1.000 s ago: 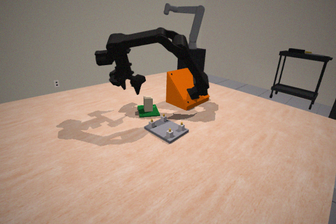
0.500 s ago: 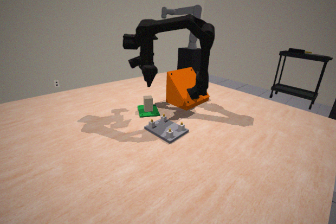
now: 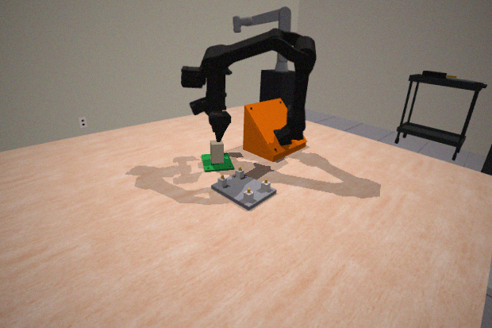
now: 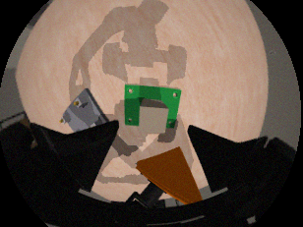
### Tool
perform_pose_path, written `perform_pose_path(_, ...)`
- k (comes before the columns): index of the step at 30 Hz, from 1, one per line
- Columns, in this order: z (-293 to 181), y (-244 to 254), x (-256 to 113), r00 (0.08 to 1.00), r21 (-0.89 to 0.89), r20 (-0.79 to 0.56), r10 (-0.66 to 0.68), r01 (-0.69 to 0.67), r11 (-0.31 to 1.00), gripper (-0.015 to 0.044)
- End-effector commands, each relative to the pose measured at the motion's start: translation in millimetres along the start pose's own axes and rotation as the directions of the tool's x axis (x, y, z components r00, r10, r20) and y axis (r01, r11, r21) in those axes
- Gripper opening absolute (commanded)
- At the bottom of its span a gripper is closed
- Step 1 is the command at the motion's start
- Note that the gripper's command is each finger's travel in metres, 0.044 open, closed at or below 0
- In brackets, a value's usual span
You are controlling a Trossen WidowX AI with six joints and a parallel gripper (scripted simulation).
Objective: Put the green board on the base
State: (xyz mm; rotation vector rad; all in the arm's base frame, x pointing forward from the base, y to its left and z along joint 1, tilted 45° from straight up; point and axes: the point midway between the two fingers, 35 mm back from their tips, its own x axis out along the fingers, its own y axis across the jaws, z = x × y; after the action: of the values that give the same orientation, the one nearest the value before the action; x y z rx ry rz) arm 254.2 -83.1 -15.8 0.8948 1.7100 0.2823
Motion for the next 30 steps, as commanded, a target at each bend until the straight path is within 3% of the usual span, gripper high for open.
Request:
perform_pose_path(1, -0.4, 0.6, 5.7, 1.000, 0.004, 0.000, 0.004, -0.004, 1.000, 0.0440)
perform_pose_path(30, 0.5, 0.9, 52.0, 1.000, 0.006, 0.002, 0.004, -0.004, 1.000, 0.0440)
